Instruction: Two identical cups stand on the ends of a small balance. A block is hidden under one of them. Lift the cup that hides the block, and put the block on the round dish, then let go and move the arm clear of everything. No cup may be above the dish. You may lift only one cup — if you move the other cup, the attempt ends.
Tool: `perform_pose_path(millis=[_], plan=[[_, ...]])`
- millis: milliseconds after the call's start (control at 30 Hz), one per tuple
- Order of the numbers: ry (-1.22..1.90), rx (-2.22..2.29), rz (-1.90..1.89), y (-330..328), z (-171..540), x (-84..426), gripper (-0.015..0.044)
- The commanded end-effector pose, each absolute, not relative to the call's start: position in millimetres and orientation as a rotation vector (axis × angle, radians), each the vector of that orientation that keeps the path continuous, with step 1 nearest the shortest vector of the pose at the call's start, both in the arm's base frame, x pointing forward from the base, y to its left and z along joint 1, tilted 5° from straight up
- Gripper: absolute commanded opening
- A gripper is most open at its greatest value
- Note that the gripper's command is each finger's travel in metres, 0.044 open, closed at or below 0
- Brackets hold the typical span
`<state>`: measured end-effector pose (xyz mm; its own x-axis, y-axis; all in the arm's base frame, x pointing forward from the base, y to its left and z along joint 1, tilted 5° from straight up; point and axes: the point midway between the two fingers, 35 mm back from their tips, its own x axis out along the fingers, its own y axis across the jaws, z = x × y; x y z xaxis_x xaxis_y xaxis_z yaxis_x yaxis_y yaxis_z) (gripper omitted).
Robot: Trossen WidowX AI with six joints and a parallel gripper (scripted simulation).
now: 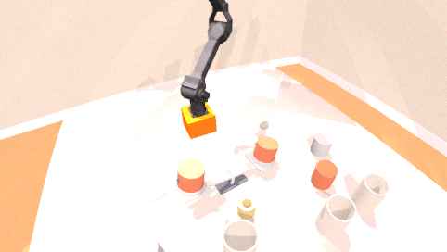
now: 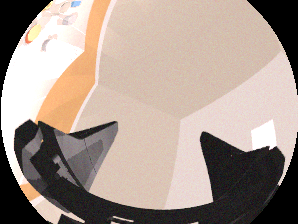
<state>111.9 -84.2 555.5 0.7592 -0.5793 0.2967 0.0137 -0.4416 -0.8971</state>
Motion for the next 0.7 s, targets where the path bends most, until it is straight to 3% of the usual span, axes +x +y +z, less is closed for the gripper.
perform_pose_path(millis=[0,667], plan=[[0.406,-1.841,-0.642,-89,534,123,0.0440],[0.349,-1.387,-0.333,-87,439,159,0.0440]])
